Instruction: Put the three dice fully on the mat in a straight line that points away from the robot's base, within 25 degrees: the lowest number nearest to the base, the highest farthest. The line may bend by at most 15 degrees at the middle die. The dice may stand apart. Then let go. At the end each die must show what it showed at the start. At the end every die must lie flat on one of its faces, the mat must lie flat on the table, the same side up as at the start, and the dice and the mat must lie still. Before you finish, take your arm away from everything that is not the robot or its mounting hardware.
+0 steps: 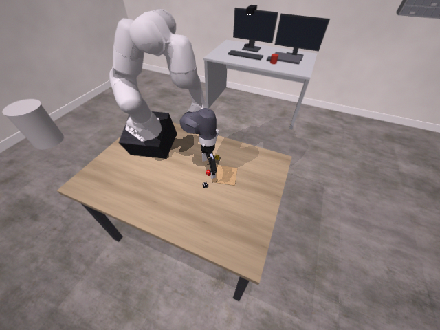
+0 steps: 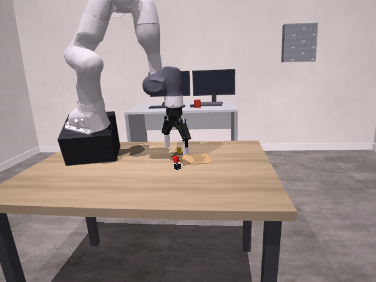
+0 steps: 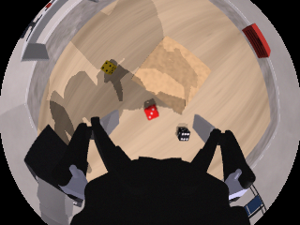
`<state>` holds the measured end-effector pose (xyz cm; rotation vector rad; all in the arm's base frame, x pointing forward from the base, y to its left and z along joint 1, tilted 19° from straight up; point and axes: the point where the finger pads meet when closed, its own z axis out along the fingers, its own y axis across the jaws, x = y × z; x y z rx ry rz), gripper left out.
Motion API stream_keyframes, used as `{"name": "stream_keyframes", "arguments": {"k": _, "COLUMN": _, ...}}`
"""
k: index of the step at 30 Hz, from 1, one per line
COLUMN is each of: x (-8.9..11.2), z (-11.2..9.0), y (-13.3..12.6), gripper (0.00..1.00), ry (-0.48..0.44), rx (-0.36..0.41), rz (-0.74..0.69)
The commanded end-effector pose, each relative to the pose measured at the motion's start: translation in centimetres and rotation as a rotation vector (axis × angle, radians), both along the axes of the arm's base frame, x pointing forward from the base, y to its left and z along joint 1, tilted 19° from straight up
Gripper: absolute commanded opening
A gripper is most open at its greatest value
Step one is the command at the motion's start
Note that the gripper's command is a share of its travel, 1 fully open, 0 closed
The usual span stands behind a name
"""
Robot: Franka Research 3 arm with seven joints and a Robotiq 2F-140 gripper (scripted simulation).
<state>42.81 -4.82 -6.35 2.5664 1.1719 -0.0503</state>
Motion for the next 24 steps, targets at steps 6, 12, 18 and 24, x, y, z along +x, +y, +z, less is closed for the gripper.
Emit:
{"name": "stream_keyframes", "arguments": {"k": 6, "x": 0.03, "z": 0.00, "y": -0.04, "gripper": 1.00, "ry": -0.006, "rx": 0.000, "rz": -0.010}}
{"name": "stream_keyframes", "arguments": {"k": 12, "x": 0.03, "z": 0.00, "y": -0.04, "gripper": 1.00, "ry": -0.006, "rx": 0.000, "rz": -0.010}}
{"name": "stream_keyframes", "arguments": {"k": 18, "x": 0.03, "z": 0.00, "y": -0.04, "gripper": 1.00, "ry": -0.006, "rx": 0.000, "rz": -0.010}}
{"name": "stream_keyframes", "arguments": {"k": 24, "x": -0.01, "z": -0.15, "y": 0.41, "gripper": 1.00, "ry": -0.006, "rx": 0.000, "rz": -0.010}}
